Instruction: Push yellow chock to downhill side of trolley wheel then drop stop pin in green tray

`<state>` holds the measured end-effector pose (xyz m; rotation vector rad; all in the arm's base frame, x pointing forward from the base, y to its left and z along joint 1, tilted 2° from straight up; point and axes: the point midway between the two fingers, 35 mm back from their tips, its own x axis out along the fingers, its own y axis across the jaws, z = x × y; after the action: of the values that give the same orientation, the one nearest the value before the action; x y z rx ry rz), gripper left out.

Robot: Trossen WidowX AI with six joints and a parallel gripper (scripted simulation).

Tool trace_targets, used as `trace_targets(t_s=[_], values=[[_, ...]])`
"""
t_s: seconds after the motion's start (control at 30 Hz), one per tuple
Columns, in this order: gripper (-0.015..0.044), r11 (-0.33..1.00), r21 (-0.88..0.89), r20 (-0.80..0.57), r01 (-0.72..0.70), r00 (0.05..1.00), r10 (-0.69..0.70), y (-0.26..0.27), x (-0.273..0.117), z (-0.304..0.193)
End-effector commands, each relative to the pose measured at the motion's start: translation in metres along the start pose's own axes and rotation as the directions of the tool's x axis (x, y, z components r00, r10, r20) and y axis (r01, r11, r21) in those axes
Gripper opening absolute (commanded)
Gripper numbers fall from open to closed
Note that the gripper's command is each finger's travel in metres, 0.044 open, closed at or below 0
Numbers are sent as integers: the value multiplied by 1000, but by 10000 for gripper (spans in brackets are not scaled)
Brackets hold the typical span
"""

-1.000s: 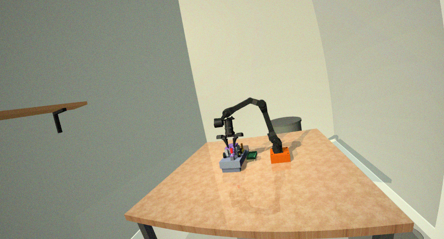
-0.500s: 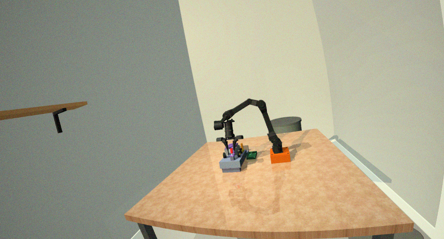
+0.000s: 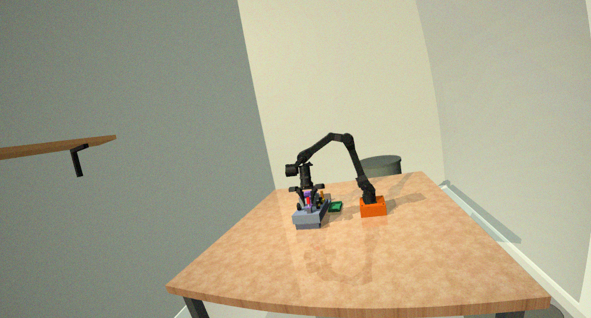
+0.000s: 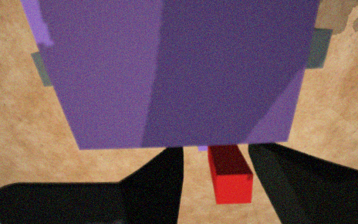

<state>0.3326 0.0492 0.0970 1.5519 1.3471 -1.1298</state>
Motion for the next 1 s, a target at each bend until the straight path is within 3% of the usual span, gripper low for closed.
trace_targets(t_s=[0.0,0.03,0.17,0.5,0.97], values=[[190,1000,5,-3,7,1000,-7,-2,4,0],[190,1000,5,-3,7,1000,-7,-2,4,0],[85,1000,-1,0,0,1000,0,0,1,0],[0,1000,0,0,0,1000,0,0,1,0],[0,1000,5,-3,7,1000,-7,-3,-8,-1]])
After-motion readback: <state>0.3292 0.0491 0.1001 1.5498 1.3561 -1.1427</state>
